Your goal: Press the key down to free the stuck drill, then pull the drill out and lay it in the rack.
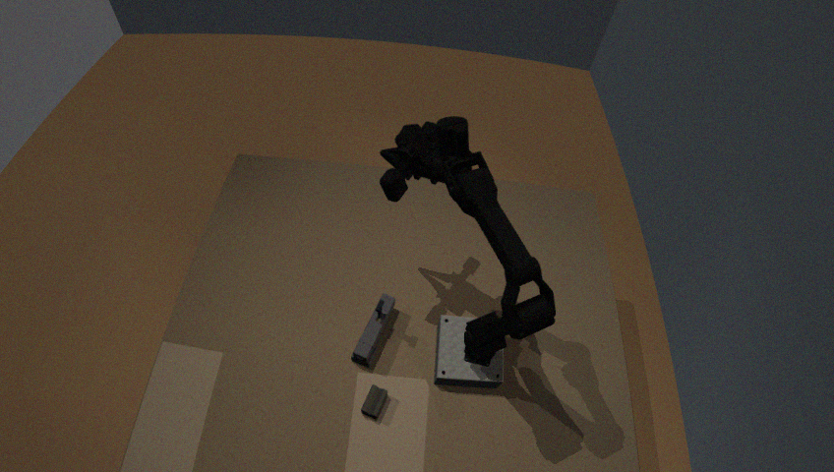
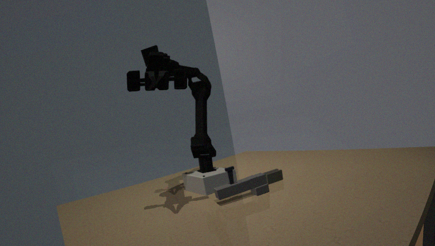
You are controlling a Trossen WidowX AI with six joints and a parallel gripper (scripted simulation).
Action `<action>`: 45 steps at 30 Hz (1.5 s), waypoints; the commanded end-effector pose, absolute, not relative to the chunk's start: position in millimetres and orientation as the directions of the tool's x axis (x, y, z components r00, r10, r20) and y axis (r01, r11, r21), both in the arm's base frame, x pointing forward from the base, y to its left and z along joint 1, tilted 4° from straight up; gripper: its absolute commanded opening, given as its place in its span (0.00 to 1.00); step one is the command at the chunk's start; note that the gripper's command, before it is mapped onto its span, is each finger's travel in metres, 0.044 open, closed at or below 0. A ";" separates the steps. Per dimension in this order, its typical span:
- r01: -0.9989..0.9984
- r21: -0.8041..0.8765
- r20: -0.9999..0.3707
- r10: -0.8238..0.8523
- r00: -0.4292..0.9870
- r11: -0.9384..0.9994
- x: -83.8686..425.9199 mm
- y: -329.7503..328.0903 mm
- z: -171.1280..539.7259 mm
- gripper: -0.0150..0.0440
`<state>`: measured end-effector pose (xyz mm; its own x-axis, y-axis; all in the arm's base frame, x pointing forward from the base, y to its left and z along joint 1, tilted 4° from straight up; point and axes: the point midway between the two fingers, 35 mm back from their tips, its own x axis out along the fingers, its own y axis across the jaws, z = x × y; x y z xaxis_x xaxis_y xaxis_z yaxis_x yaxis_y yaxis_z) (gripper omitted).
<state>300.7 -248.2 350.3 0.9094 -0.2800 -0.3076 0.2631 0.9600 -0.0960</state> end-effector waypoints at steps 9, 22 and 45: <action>0.191 0.156 -0.822 0.020 0.569 0.969 330.8 -127.1 185.5 0.25; 0.107 0.066 -0.998 0.064 0.030 0.992 269.1 -33.8 102.6 0.25; 0.107 0.067 -0.998 0.064 0.030 0.992 269.2 -32.3 87.4 0.25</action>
